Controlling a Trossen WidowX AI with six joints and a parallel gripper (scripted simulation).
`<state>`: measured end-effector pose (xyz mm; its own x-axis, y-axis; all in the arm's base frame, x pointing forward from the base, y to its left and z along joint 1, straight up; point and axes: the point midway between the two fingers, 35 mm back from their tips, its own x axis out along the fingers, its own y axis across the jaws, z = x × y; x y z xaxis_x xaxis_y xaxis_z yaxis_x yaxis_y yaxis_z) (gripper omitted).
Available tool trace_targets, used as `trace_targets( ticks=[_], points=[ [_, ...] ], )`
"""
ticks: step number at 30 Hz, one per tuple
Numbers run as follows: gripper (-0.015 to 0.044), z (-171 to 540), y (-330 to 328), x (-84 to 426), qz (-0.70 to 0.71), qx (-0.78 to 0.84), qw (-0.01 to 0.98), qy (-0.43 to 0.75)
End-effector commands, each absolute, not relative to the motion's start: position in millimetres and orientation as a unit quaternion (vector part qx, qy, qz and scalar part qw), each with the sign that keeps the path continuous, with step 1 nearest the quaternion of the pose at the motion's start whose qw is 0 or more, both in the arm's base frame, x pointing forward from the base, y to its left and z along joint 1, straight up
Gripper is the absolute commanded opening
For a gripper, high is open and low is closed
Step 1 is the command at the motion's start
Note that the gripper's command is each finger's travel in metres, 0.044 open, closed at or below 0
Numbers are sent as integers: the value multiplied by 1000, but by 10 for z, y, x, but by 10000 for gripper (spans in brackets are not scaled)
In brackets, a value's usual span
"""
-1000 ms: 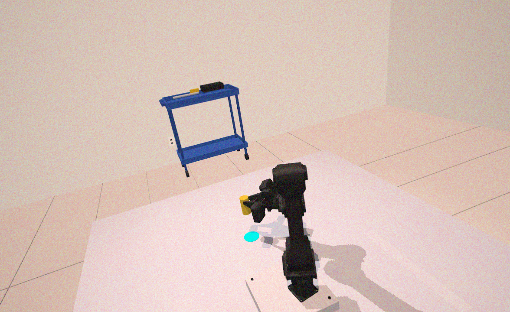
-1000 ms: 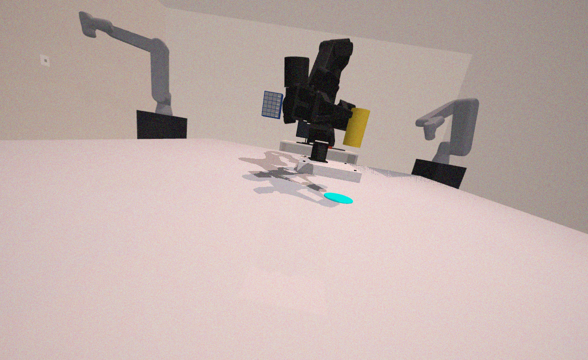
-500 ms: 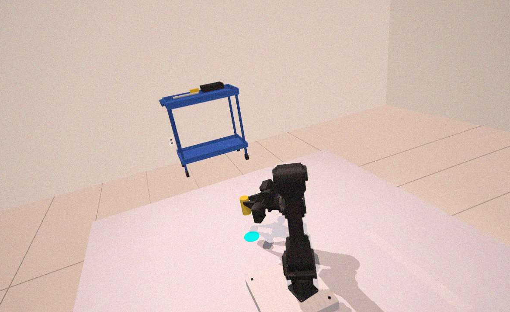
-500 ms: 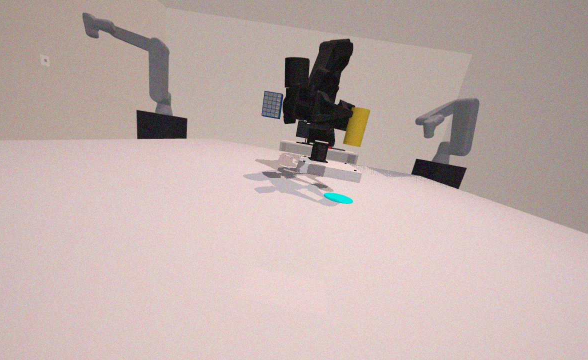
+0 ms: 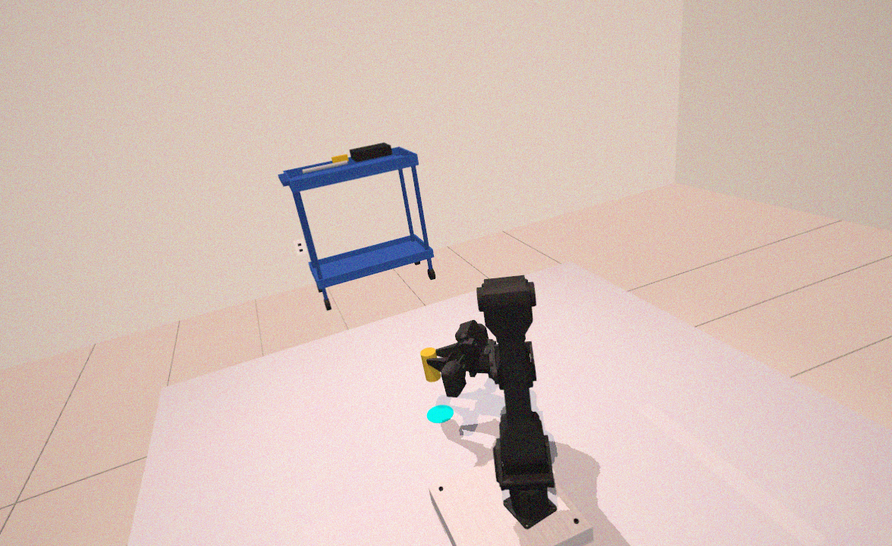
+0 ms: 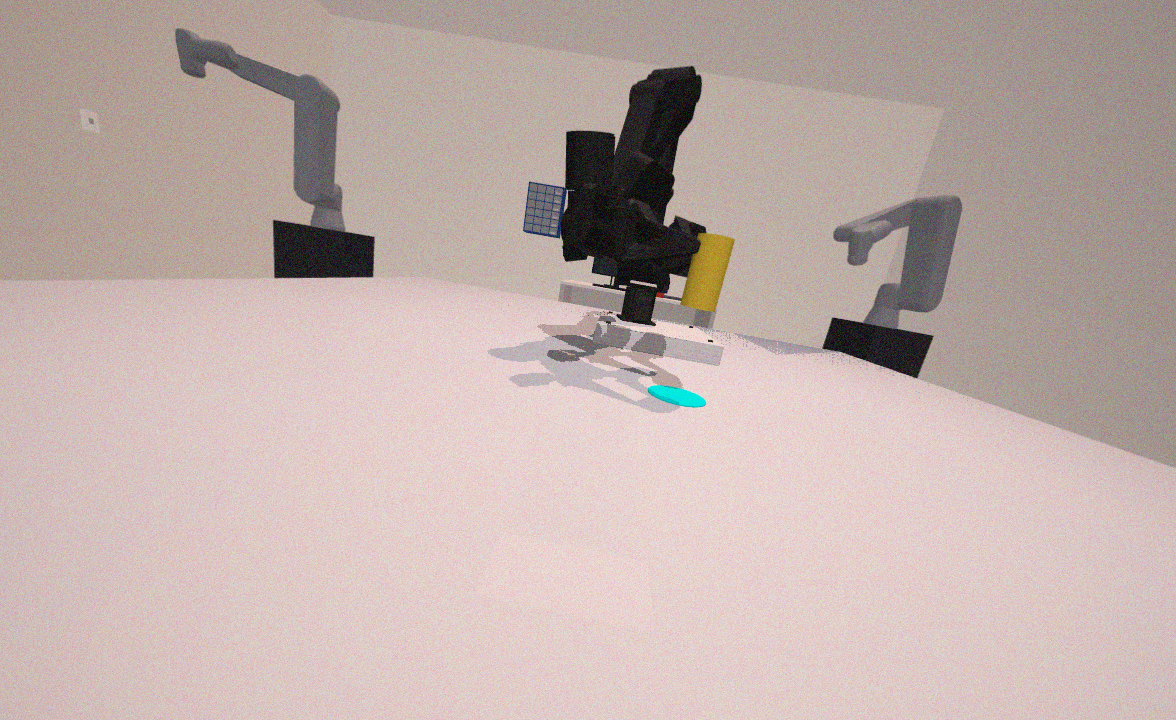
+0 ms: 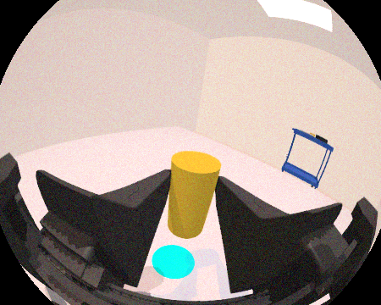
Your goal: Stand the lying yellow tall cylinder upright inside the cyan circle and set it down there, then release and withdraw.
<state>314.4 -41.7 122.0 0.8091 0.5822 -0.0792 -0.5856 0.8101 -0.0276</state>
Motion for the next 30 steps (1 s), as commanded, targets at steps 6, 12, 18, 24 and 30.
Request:
trace_targets(
  ticks=[6,12,18,24,30],
  points=[
    [105,990,-421,3156,310,-21,950,35],
    [105,852,-419,3153,310,-20,950,36],
    [105,717,-410,3140,310,-20,950,36],
    [105,586,-394,3116,310,-20,950,36],
    [105,506,-382,3098,310,-20,950,36]
  ],
)
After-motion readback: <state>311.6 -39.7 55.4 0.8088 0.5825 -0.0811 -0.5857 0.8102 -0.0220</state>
